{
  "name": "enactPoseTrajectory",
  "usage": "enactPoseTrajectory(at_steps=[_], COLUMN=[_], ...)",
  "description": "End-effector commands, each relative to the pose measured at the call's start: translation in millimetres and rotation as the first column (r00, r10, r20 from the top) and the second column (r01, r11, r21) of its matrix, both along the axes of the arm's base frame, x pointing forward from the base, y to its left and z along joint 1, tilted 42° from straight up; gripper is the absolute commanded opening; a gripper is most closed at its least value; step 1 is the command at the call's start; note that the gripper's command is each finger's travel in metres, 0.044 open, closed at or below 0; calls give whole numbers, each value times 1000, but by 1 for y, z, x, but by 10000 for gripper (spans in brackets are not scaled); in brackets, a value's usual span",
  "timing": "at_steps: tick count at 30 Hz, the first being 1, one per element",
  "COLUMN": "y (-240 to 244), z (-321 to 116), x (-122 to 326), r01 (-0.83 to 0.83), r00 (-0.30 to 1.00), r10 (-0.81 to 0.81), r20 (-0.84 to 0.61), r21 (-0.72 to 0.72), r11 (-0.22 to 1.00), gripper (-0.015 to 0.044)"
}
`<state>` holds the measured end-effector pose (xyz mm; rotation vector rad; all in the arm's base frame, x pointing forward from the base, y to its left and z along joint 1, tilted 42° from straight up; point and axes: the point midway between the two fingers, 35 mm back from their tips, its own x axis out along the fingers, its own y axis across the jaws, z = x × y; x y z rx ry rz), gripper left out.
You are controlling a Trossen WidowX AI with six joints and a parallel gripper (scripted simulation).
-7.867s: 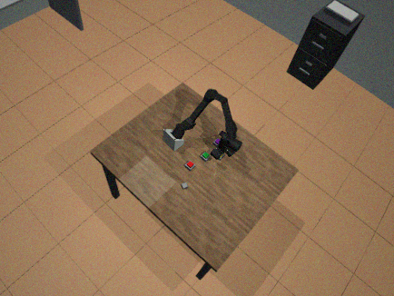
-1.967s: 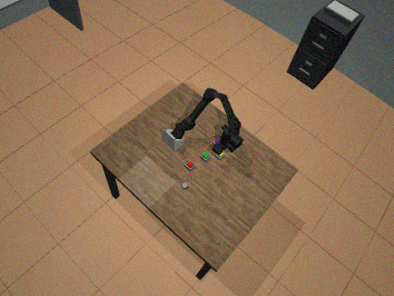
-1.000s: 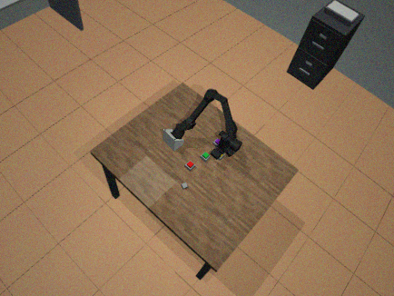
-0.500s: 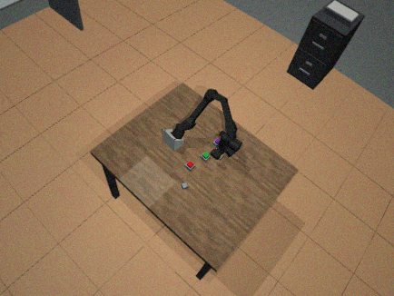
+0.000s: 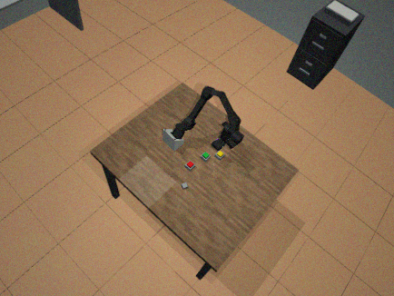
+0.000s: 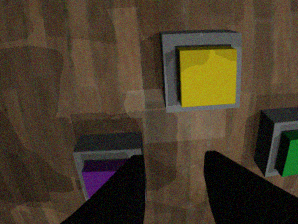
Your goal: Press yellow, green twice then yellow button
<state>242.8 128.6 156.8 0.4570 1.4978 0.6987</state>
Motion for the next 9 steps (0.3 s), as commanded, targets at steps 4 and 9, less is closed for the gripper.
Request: enactPoseTrajectory(at_steps=[4, 9], y=[0, 0], z=[51, 51], x=[-30, -30], r01=[-3, -3], r00=[1000, 1000], r10=[3, 3], r20=[27, 27], r21=[7, 7], r11=[1000, 1000], gripper=[282, 387])
